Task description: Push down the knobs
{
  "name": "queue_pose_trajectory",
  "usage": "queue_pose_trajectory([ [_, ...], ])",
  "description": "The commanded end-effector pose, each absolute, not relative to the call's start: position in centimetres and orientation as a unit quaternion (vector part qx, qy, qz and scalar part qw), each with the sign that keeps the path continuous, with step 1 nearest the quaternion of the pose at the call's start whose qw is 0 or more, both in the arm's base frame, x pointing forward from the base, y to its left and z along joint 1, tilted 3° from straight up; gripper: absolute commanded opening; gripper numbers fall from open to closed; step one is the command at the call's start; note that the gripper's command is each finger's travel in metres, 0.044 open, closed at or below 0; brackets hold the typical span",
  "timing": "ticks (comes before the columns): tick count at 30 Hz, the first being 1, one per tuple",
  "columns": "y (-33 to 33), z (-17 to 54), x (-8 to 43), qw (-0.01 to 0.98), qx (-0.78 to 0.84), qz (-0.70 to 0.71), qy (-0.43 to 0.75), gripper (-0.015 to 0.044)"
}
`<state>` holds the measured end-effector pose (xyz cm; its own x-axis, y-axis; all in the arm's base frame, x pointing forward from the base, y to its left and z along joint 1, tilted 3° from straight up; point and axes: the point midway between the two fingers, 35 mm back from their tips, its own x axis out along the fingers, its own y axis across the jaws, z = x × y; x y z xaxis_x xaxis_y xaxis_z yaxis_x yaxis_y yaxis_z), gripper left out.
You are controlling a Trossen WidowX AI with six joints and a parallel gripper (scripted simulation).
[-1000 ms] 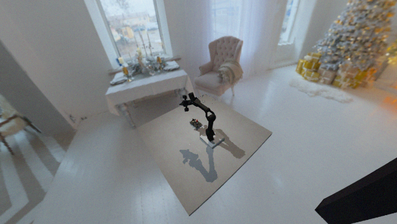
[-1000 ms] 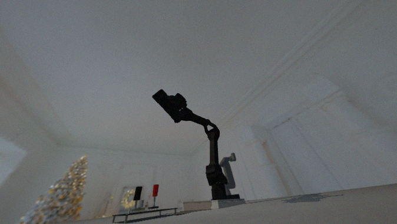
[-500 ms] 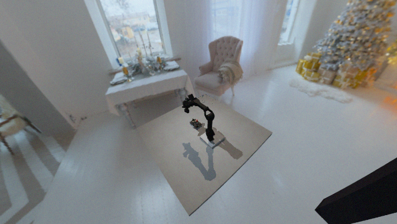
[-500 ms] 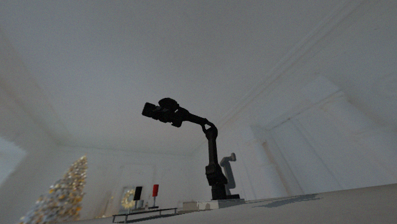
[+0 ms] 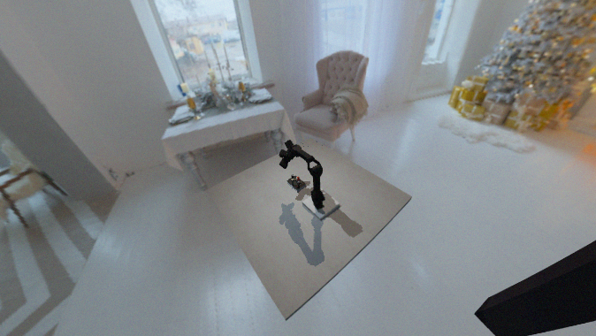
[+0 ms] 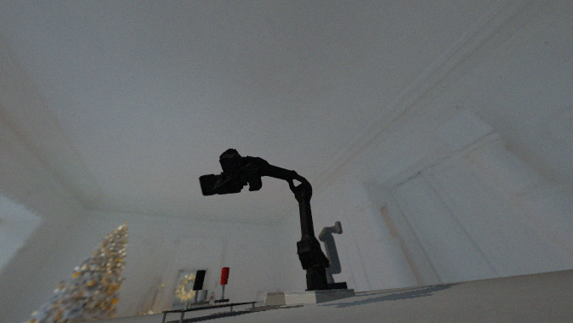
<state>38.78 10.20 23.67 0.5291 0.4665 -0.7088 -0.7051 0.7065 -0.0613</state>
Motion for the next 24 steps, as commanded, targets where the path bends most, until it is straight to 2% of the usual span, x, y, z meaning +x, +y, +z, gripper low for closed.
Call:
queue_pose_trajectory([
  [1,9.1,22.0,38.6,0.852,-0.134,0.305,0.404,0.0000],
  [24,3.7,15.5,34.4,0.758,0.024,0.068,0.649,0.0000],
])
